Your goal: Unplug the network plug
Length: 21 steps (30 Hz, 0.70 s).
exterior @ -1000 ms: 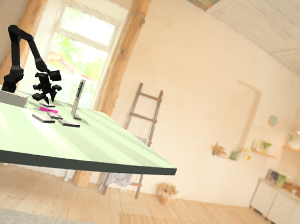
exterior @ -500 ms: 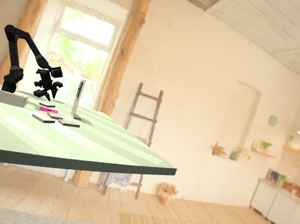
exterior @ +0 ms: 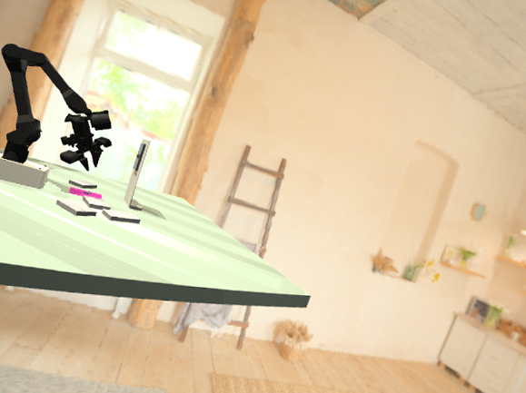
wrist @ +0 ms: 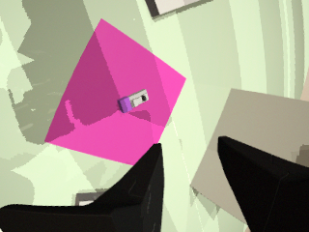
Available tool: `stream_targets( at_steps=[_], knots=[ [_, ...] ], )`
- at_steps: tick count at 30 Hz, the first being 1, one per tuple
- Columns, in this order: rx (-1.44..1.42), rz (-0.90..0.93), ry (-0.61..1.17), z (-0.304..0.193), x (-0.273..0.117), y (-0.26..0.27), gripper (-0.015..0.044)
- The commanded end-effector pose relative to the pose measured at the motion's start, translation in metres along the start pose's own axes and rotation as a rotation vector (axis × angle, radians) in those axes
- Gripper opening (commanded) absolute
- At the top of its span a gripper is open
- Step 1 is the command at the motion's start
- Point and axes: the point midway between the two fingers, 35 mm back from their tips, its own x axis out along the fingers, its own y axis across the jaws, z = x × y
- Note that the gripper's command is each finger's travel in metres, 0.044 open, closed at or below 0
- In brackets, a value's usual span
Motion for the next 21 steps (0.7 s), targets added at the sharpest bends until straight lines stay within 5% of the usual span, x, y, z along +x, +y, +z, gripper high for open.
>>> stream_targets(
  at_steps=[1,21],
  knots=[
    [-0.006,-0.005,-0.001,0.001,-0.008,-0.005,0.0156],
    [-0.002,-0.001,0.0,-0.001,-0.038,-0.026,0.0156]
  ],
)
